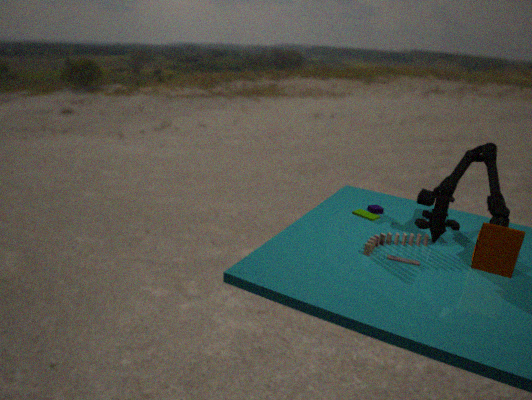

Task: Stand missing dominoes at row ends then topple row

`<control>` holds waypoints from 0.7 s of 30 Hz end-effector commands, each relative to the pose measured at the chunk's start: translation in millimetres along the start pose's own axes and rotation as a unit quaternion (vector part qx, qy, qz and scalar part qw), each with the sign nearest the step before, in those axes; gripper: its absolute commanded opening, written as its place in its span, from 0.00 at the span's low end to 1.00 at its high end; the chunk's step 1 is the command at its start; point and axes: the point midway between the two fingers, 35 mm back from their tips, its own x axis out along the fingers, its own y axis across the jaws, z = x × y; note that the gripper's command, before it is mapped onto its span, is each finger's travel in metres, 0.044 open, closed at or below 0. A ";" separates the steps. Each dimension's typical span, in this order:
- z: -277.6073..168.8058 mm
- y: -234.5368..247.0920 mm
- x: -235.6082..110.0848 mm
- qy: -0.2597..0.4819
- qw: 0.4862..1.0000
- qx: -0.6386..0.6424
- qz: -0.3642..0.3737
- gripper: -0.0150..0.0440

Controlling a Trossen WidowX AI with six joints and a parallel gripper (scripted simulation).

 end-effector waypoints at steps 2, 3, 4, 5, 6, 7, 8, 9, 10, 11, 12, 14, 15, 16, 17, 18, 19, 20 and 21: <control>2.7 8.6 -0.2 -0.003 1.000 0.001 0.001 0.25; 2.8 10.2 -0.3 -0.003 1.000 0.001 0.002 0.25; 3.0 11.8 -0.3 -0.003 1.000 0.001 0.002 0.25; 3.1 13.5 -0.3 -0.003 1.000 0.001 0.002 0.25; 3.2 15.1 -0.4 -0.003 1.000 0.001 0.002 0.25; 3.3 16.8 -0.4 -0.003 1.000 0.001 0.002 0.25; 3.4 18.4 -0.4 -0.003 1.000 0.001 0.002 0.25; 3.5 20.0 -0.5 -0.003 1.000 0.001 0.002 0.25; 3.6 21.7 -0.5 -0.003 1.000 0.001 0.002 0.25; 3.6 23.3 -0.5 -0.003 1.000 0.001 0.002 0.25; 3.7 25.0 -0.5 -0.003 1.000 0.001 0.002 0.25; 3.7 28.3 -0.6 -0.003 1.000 0.001 0.002 0.25; 3.7 30.0 -0.6 -0.003 1.000 0.001 0.002 0.25; 3.7 31.6 -0.6 -0.003 1.000 0.002 0.002 0.25; 3.7 33.3 -0.6 -0.003 1.000 0.002 0.002 0.25; 3.7 34.9 -0.6 -0.003 1.000 0.002 0.002 0.25; 1.7 30.5 -1.3 -0.002 1.000 -0.001 0.005 0.25; 3.9 37.1 -7.1 -0.008 1.000 0.003 0.017 0.25; 7.2 47.9 -17.4 -0.018 0.999 0.008 0.039 0.25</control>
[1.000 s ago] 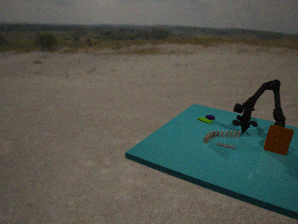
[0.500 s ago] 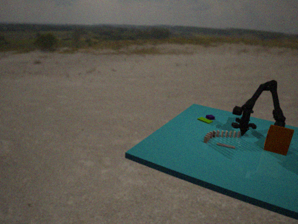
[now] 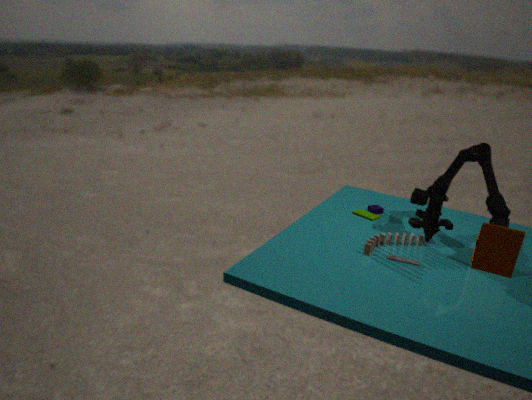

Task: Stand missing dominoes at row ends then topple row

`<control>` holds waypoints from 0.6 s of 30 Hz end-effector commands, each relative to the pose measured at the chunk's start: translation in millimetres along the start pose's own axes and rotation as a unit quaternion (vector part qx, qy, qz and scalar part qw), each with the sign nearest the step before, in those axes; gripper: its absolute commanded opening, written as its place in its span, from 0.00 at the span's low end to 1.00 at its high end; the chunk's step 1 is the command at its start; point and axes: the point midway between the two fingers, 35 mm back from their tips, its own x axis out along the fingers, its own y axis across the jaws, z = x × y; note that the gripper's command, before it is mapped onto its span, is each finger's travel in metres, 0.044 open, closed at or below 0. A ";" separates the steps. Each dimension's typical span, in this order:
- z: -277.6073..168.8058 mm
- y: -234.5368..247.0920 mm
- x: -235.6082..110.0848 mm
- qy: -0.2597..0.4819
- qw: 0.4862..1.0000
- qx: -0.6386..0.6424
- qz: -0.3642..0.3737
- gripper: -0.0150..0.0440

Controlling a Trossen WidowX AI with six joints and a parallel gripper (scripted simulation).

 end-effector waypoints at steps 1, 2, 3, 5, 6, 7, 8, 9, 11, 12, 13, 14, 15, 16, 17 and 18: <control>7.6 24.8 -24.6 -0.021 0.999 0.014 0.048 0.25; 6.6 25.1 -27.7 -0.018 0.999 0.013 0.043 0.25; 5.7 25.2 -31.0 -0.015 0.999 0.012 0.038 0.25; 4.1 25.2 -37.7 -0.009 1.000 0.010 0.027 0.25; 3.4 25.0 -41.2 -0.007 1.000 0.008 0.022 0.25; 2.7 24.7 -44.8 -0.005 1.000 0.007 0.016 0.25; 2.0 24.3 -48.7 -0.003 1.000 0.006 0.011 0.25; 1.3 23.6 -53.7 -0.001 1.000 0.005 0.003 0.25; 0.8 23.0 -58.0 0.001 1.000 0.004 -0.003 0.25; 0.8 23.0 -58.0 0.001 1.000 0.004 -0.003 0.25; 0.8 23.0 -58.0 0.001 1.000 0.004 -0.003 0.25; 0.8 23.0 -58.0 0.001 1.000 0.004 -0.003 0.25; 0.8 23.0 -58.0 0.001 1.000 0.004 -0.003 0.25; 0.8 23.0 -58.0 0.001 1.000 0.004 -0.003 0.25; 0.8 23.0 -58.0 0.001 1.000 0.004 -0.003 0.25; 0.8 23.0 -58.0 0.001 1.000 0.004 -0.003 0.25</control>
